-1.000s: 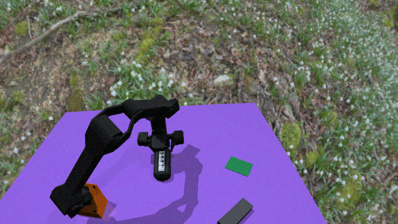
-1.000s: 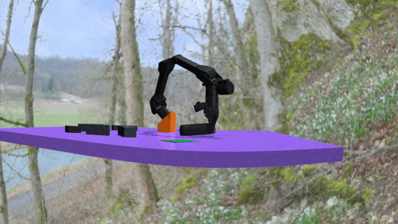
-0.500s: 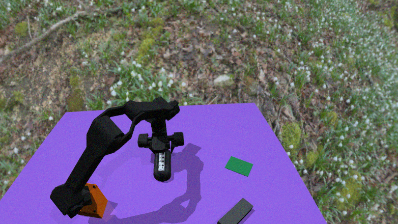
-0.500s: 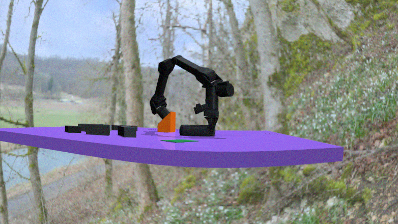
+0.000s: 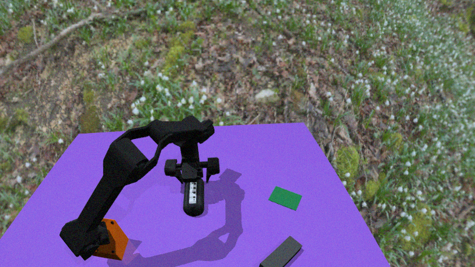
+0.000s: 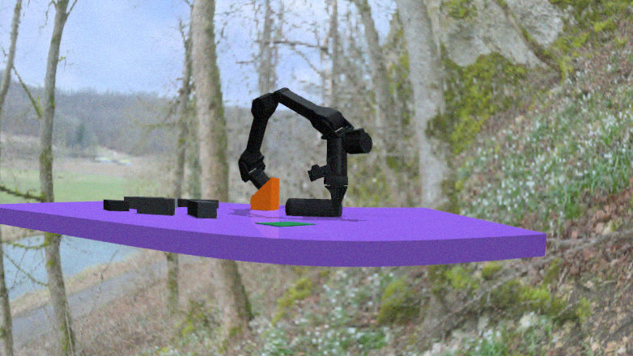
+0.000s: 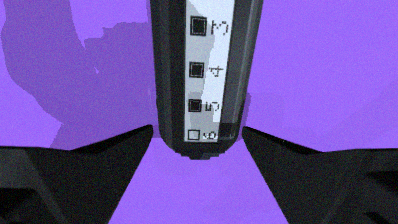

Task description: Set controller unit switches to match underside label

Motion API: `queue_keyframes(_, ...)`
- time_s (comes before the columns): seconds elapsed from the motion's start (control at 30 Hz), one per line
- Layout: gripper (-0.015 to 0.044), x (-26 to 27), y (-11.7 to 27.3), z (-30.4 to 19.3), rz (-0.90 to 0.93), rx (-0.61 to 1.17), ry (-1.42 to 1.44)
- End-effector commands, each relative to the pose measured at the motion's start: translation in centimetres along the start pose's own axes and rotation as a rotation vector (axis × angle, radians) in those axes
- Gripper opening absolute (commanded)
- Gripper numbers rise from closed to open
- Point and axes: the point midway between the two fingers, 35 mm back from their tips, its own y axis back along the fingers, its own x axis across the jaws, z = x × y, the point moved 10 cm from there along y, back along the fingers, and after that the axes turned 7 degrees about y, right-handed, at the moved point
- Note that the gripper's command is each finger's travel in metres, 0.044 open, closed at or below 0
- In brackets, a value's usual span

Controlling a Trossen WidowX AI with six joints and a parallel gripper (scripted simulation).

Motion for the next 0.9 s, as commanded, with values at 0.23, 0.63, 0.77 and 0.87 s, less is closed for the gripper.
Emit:
queue_keyframes(0.23,0.0440,-0.7,4.0,5.9,-0.002,-0.003,0.001)
queue_keyframes(0.63,0.0440,-0.7,4.0,5.9,-0.002,-0.003,0.001)
queue_keyframes(0.77,0.0440,-0.7,4.0,5.9,-0.002,-0.003,0.001)
queue_keyframes(0.87,0.0440,-0.7,4.0,5.9,-0.002,-0.003,0.001)
